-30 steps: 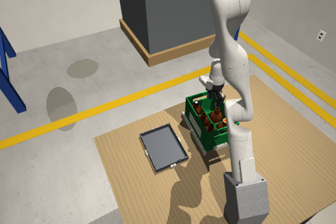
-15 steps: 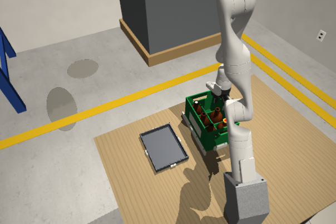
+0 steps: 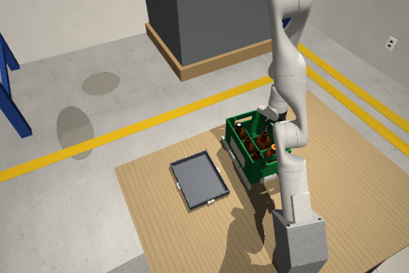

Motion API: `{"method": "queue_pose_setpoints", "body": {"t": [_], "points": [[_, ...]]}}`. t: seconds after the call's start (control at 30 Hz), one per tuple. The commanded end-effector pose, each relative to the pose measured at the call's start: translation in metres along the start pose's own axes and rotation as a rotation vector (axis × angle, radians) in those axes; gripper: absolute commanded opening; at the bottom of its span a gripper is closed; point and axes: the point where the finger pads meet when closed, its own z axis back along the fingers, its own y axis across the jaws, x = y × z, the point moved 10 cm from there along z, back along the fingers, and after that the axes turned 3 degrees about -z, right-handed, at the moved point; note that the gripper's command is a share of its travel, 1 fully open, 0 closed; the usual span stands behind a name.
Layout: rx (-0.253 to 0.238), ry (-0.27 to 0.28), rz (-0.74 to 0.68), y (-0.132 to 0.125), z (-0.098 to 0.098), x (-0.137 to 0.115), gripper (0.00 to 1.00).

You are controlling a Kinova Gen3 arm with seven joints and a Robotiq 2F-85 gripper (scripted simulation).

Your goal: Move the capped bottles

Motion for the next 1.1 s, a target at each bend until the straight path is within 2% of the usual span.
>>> {"method": "queue_pose_setpoints", "body": {"t": [0.0,0.27,0.3,0.77,0.83,0.87,1.07], "points": [[0.033,-0.013,0.049,-0.013,-0.008,-0.003,0.6],[0.038,-0.013,0.126,-0.026,-0.017,-0.001,0.6],[-0.04,0.032,0.122,-0.014,-0.012,0.006,0.6],[0.022,0.002,0.288,-0.027,-0.02,-0.001,0.6],[0.022,0.002,0.288,-0.027,-0.02,-0.001,0.6],[-0.042,0.057,0.283,-0.017,-0.017,0.006,0.6],[-0.001,0.027,0.322,-0.023,-0.018,0.002,0.6]]}}
